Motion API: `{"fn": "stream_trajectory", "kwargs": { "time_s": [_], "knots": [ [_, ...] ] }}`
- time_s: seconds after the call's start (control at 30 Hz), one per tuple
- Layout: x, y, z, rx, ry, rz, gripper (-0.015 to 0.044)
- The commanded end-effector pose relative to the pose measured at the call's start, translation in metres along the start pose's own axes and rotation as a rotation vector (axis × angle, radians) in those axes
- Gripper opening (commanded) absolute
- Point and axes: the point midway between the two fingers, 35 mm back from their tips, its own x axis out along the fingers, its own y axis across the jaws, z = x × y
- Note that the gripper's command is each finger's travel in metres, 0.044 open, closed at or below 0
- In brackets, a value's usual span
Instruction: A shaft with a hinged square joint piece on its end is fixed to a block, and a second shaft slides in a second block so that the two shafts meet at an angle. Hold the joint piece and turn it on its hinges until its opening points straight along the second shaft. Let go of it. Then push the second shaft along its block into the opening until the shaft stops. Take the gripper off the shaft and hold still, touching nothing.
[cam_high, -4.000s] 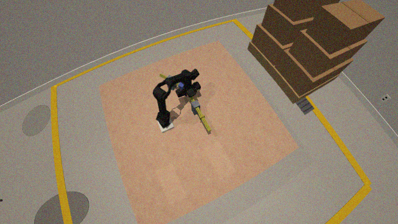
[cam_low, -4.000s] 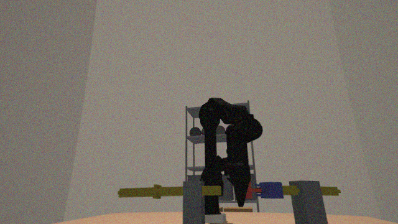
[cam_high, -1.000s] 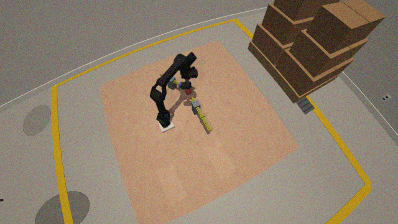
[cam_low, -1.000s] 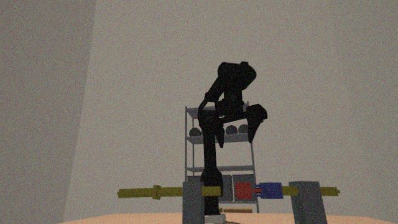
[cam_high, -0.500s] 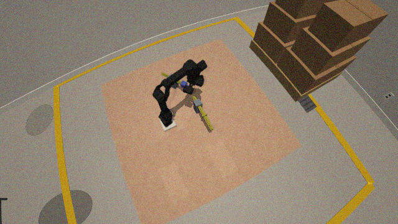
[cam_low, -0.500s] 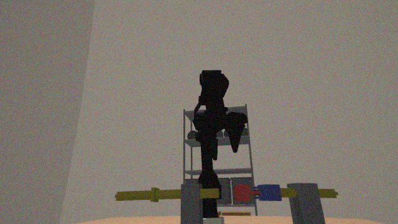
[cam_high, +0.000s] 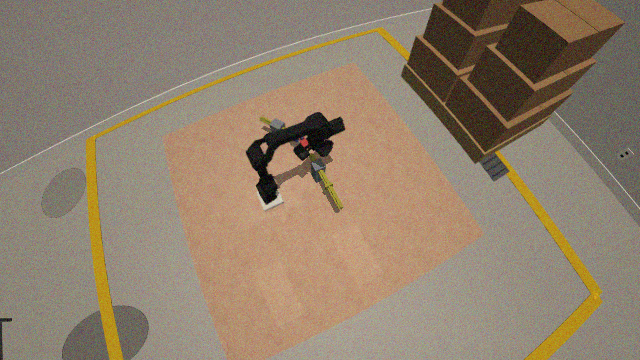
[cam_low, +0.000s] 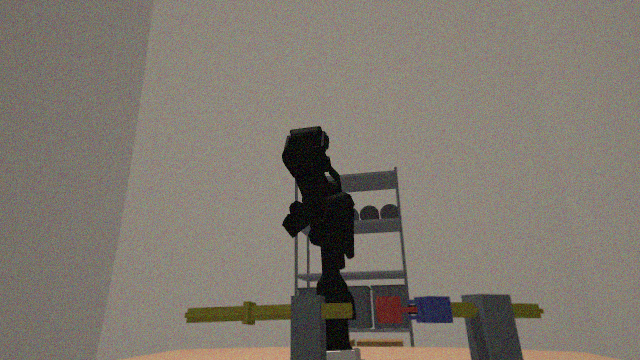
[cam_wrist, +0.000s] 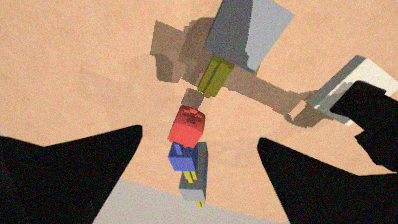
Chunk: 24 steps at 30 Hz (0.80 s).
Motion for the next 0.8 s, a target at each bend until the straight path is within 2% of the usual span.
{"fn": "stream_trajectory", "kwargs": {
  "time_s": [0.0,0.23,0.53,0.77],
  "knots": [
    [-0.001,-0.003,0.007,0.114,0.054,0.031,0.0440],
    [0.000,-0.009,0.022,0.305,0.148,0.069,0.0440],
    [-0.001,-0.009,0.025,0.310,0.148,0.073,0.0440],
    [-0.039,-0.020,0.125,0.321,0.062,0.159,0.0440]
  ]
}}
